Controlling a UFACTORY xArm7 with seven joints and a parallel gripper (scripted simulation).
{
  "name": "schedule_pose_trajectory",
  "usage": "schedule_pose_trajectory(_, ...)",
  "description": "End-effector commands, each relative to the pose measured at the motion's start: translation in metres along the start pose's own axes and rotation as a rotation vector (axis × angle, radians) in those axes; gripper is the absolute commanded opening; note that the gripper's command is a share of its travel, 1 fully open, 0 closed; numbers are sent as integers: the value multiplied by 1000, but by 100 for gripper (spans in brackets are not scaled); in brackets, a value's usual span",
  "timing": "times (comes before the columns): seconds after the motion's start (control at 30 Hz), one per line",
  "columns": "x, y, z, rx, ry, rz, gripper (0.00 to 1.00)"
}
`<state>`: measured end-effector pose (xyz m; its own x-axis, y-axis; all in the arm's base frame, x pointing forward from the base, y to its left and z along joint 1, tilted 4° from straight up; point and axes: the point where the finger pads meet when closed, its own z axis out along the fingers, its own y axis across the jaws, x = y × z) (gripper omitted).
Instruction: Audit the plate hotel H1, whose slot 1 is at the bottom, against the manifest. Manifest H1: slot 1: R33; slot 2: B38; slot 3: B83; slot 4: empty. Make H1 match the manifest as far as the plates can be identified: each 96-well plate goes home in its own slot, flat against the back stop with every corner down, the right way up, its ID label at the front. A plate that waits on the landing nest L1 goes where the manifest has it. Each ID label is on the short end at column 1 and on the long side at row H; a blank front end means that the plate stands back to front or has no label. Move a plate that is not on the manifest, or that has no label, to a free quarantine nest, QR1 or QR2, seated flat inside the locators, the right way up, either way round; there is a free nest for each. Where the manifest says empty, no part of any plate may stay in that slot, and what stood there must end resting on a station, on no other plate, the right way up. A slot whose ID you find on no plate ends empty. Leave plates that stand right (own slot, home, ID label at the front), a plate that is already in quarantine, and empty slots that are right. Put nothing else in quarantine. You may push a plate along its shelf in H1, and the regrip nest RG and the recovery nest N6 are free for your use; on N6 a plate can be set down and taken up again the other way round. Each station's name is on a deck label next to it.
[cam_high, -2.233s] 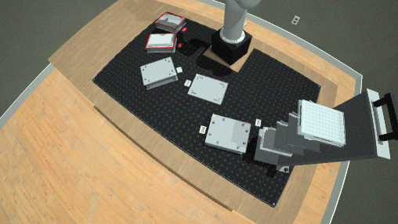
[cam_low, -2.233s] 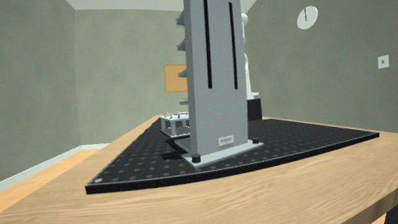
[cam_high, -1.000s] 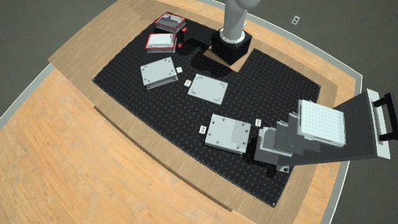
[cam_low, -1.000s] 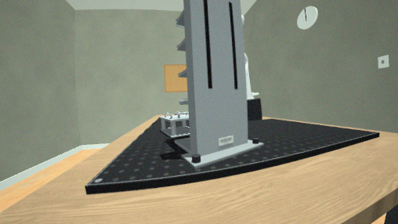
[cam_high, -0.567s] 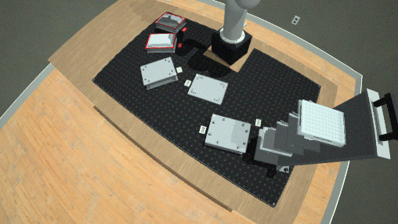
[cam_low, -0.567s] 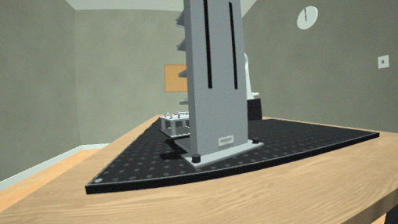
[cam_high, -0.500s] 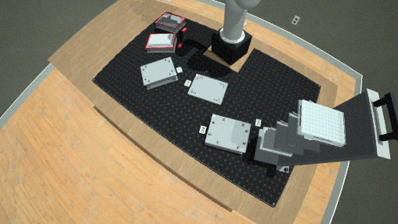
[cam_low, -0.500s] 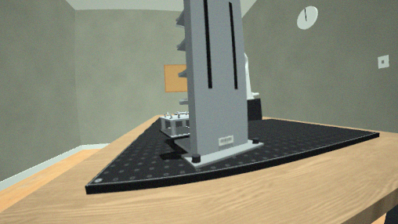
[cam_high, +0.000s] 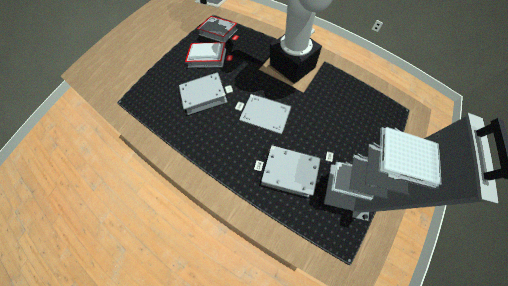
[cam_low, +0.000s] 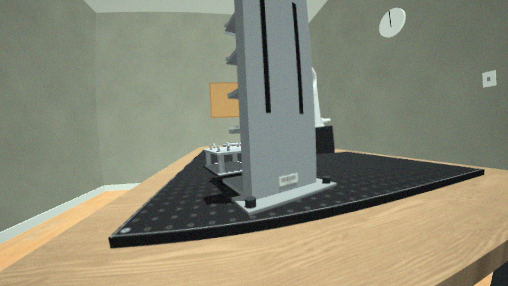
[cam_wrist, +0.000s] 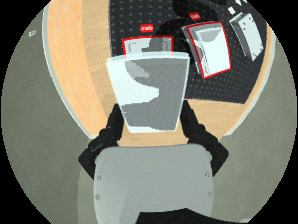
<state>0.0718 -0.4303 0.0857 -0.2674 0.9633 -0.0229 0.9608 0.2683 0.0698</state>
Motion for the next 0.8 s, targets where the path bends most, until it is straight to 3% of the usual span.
schedule_pose_trajectory(0.0, -2, 0, 5, -1, -4, 0, 0)
schedule_pose_trajectory(0.77, -2, 0, 37, -1, -4, 0, 0)
